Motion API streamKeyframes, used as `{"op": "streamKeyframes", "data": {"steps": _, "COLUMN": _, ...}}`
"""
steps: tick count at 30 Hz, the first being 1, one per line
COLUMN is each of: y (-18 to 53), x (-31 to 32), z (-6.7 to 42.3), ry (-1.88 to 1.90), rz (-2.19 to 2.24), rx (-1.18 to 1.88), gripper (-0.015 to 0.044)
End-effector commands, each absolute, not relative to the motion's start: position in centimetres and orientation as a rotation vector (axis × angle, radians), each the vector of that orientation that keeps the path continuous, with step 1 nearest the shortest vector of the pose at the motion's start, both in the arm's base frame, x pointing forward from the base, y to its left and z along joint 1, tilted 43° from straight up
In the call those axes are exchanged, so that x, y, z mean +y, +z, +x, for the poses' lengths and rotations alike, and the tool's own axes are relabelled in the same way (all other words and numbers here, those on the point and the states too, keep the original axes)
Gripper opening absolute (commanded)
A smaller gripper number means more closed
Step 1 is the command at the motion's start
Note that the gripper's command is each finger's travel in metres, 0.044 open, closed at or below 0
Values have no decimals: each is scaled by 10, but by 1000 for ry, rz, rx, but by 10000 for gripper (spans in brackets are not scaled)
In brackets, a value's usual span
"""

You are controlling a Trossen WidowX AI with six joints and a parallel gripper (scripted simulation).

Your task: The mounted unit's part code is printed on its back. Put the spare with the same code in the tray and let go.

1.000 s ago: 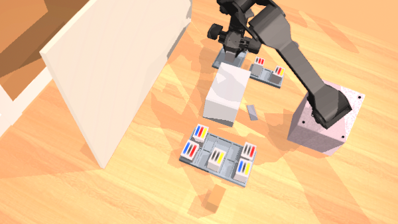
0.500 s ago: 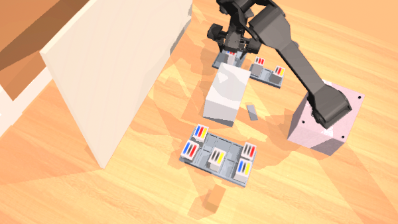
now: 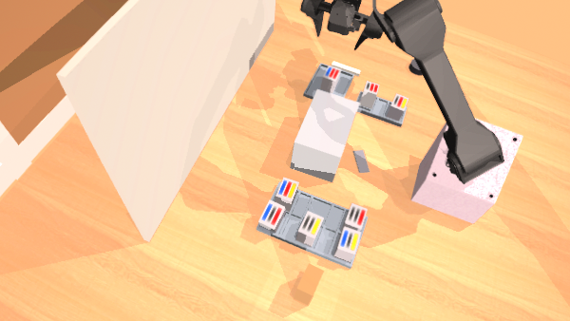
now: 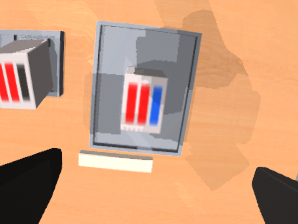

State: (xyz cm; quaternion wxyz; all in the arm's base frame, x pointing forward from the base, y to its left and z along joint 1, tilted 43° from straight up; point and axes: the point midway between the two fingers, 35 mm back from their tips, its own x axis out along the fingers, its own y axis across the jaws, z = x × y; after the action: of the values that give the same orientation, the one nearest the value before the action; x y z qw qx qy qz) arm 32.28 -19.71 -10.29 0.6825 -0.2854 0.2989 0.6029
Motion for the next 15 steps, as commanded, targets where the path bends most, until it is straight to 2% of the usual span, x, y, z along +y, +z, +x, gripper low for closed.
{"op": "streamKeyframes", "data": {"steps": 1, "y": -108, "x": -190, "z": 320, "ry": 1379, "rz": -622, "rx": 672, "gripper": 440}}
{"op": "streamKeyframes", "data": {"steps": 15, "y": -106, "x": -193, "z": 321, "ry": 1366, "rz": -629, "rx": 671, "gripper": 440}}
